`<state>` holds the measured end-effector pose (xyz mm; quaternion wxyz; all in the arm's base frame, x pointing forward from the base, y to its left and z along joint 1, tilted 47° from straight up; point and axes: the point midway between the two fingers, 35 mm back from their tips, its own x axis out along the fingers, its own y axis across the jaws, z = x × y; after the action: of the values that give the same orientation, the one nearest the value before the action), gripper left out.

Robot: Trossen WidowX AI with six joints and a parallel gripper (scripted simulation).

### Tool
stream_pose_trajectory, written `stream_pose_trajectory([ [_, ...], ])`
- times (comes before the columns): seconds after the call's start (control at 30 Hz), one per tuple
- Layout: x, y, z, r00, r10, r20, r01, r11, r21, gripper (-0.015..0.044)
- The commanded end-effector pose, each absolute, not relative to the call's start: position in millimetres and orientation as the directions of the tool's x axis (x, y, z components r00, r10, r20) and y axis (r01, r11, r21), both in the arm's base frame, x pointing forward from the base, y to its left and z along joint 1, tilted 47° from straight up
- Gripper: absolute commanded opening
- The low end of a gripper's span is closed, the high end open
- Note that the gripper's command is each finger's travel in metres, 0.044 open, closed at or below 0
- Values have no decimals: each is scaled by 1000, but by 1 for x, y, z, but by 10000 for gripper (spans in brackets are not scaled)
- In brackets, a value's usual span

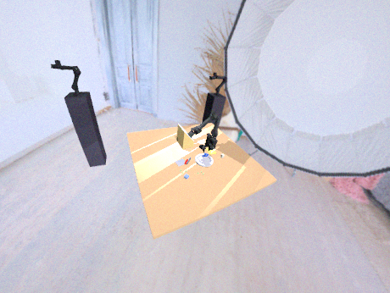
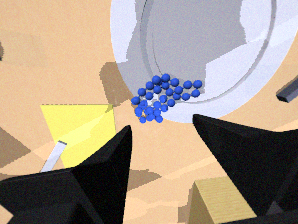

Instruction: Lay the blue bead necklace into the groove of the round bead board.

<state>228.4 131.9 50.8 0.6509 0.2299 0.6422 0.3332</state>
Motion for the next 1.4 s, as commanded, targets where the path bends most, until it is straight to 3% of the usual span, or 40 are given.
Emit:
stream_pose_trajectory([
  [0.0,230,131,51,-43,729,-683,-139,672,727,310],
  [0.83,225,156,29,-47,732,-680,-140,669,730,310],
  [1.1,226,156,32,-46,735,-677,-145,665,732,100],
  [1.37,226,156,32,-46,735,-677,-145,665,732,47],
])
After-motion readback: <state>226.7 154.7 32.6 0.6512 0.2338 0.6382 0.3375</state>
